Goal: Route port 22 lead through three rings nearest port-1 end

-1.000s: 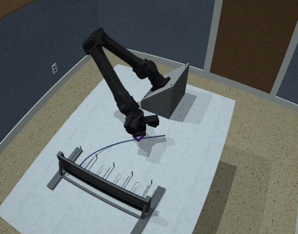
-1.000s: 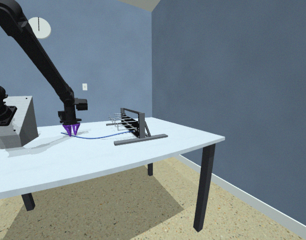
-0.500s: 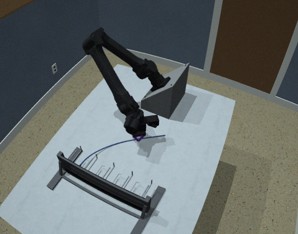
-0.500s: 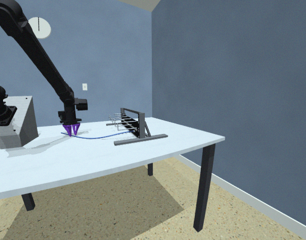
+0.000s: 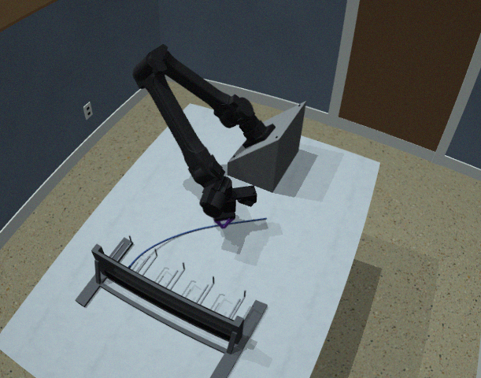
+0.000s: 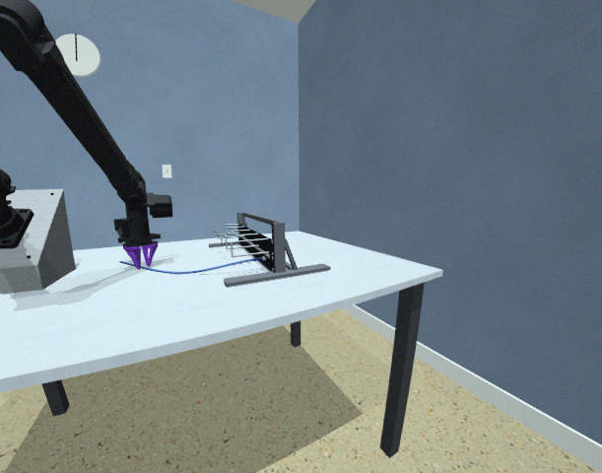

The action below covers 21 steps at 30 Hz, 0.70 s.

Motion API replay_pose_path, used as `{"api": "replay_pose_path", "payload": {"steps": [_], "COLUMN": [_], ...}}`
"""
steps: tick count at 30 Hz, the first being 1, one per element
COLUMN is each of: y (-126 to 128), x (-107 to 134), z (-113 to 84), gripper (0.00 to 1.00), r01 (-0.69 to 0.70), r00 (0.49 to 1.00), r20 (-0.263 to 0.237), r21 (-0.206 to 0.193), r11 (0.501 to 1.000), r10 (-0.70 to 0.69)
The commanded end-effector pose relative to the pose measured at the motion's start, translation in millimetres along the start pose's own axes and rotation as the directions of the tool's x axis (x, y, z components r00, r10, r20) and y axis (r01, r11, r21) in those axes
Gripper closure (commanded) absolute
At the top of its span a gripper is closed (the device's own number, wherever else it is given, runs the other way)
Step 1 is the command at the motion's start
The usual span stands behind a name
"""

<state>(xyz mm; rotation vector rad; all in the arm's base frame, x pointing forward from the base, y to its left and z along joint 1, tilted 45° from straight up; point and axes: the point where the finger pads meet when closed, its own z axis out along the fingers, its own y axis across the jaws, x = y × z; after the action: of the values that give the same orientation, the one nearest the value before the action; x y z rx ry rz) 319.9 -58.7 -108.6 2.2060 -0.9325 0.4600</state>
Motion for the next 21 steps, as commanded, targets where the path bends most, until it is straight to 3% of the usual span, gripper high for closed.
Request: {"api": "replay_pose_path", "payload": {"steps": [1, 13, 14, 21], "y": [-6.0, -6.0, -6.0, -4.8], "x": [7.4, 7.4, 7.4, 4.9], "z": [1.5, 1.5, 1.5, 3.8], "gripper": [0.68, 0.68, 1.00, 1.00], "r01": [-0.016, -0.016, -0.016, -0.010], "r00": [1.000, 1.000, 1.000, 1.000], "r20": [-0.004, -0.004, -0.004, 0.001], "r21": [0.010, 0.010, 0.010, 0.003], "r11": [1.000, 1.000, 1.000, 1.000], "r10": [0.016, 0.016, 0.016, 0.010]}}
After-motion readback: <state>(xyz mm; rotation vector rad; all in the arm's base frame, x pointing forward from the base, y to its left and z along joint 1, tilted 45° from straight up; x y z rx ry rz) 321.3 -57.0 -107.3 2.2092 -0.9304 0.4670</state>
